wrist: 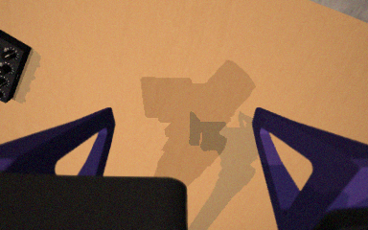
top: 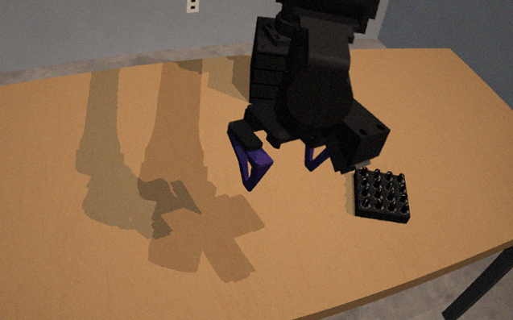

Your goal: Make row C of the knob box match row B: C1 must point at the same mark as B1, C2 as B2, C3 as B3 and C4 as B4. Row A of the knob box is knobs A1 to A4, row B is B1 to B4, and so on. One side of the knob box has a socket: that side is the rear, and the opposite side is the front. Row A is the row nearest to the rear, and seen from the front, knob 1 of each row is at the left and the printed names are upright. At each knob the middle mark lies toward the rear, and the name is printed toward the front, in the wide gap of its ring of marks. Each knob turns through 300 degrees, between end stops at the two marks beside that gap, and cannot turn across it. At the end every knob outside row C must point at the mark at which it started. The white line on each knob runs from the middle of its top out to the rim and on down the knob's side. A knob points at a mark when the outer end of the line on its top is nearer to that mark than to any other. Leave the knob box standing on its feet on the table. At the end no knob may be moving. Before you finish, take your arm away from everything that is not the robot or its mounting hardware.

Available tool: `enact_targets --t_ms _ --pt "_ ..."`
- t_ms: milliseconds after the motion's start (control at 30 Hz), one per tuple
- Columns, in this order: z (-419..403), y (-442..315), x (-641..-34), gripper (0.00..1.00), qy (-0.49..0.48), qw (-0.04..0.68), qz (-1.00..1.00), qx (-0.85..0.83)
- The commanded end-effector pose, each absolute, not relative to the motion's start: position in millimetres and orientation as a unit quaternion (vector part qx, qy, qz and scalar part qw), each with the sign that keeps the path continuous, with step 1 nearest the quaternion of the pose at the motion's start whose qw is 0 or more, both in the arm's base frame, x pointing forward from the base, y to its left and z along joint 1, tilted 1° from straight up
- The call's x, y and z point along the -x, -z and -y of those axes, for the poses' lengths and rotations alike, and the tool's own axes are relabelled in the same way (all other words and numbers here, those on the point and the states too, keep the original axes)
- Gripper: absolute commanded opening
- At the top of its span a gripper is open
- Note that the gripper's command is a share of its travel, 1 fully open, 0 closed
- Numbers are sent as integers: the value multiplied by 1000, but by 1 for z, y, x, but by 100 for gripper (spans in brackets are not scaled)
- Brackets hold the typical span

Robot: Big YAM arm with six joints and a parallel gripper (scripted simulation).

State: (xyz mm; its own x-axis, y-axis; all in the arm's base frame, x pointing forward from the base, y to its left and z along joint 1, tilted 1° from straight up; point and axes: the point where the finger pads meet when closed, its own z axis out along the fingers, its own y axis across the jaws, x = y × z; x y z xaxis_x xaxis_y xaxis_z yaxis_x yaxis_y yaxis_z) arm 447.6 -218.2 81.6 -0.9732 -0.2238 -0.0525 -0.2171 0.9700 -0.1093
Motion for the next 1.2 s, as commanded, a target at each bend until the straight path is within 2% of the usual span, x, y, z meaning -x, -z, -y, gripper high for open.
enact_targets --t_ms 0,667,800,1167 --pt "194 -65 -463 100 49 41 -997 50" --pt "35 18 -444 100 12 33 -993 -111" --pt "29 21 -442 100 12 32 -992 -118" --pt "-43 58 -402 100 1 18 -979 -203"
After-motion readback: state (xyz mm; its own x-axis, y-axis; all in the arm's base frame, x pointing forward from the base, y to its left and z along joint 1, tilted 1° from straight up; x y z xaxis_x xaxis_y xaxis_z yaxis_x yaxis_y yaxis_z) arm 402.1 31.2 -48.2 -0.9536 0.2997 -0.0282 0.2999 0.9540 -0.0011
